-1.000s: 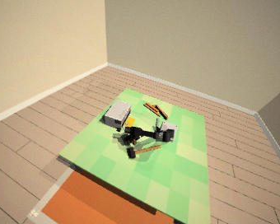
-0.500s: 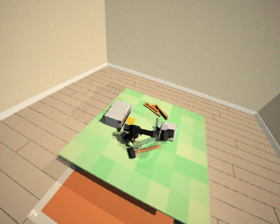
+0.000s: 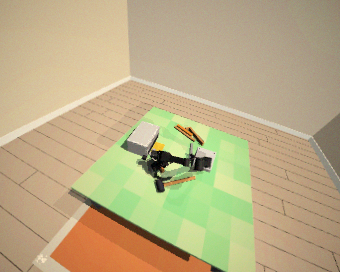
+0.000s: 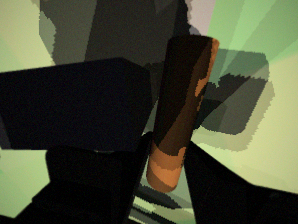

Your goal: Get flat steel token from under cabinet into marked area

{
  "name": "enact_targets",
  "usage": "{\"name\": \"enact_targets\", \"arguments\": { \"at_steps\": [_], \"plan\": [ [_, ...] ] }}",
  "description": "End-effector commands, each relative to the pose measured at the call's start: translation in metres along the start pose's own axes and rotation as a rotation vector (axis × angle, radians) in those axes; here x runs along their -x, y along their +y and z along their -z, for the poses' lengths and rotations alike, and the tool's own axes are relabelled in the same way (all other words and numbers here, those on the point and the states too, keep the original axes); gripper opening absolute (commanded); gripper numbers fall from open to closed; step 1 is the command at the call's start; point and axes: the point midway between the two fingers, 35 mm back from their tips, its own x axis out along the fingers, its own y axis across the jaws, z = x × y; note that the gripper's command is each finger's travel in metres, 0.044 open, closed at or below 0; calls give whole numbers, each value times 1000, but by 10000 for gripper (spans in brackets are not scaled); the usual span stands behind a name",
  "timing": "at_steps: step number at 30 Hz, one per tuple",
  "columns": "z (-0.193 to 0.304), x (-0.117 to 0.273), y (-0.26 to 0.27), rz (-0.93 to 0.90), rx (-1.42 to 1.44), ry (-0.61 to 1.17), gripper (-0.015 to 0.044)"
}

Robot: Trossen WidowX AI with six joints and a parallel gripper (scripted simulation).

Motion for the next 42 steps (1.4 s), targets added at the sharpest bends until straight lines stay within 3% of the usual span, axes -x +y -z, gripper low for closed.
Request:
{"name": "enact_targets", "arguments": {
  "at_steps": [1, 42],
  "plan": [
    [-2, -1, -9, 13, -4, -7, 0],
    [11, -1, -27, 14, -5, -6, 0]
  ]
}}
